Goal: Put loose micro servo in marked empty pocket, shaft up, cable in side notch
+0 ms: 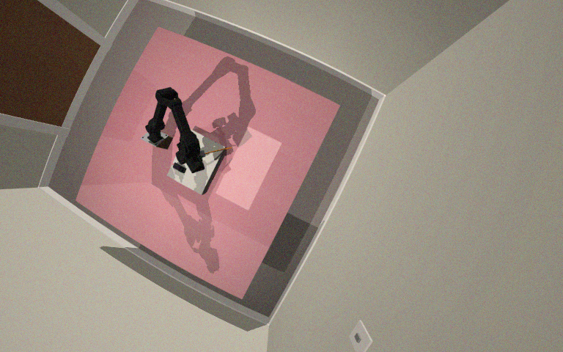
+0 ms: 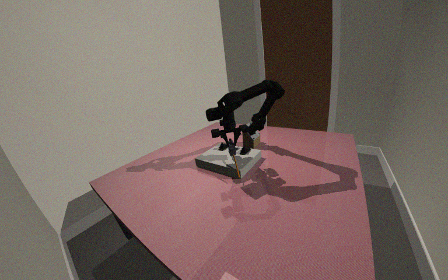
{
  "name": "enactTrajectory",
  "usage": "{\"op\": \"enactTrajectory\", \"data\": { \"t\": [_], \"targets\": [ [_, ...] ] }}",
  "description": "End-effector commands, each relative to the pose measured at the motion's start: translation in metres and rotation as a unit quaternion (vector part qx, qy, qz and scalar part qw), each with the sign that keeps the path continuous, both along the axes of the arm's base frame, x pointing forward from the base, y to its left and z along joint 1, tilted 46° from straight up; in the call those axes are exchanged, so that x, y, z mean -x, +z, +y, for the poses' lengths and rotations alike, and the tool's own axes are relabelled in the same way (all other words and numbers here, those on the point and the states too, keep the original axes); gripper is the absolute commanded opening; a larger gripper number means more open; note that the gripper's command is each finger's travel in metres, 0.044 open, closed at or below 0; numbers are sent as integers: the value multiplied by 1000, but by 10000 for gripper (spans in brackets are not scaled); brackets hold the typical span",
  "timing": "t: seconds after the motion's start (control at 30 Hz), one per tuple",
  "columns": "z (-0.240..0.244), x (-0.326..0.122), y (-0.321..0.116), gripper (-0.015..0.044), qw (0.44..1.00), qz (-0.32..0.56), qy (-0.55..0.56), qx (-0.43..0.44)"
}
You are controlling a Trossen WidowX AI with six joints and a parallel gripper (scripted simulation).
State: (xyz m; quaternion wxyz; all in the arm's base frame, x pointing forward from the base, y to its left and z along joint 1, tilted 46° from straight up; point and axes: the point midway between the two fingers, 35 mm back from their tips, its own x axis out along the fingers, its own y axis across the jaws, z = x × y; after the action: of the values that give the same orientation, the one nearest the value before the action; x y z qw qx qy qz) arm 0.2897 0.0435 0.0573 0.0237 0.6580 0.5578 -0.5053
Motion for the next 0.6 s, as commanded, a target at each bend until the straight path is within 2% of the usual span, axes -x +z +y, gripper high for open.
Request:
{"op": "enactTrajectory", "data": {
  "t": [0.0,0.57],
  "targets": [
    [-3,-1,5,0,1000,-7,1,4],
    [-16,1,-8,0,1000,-7,1,4]
  ]
}}
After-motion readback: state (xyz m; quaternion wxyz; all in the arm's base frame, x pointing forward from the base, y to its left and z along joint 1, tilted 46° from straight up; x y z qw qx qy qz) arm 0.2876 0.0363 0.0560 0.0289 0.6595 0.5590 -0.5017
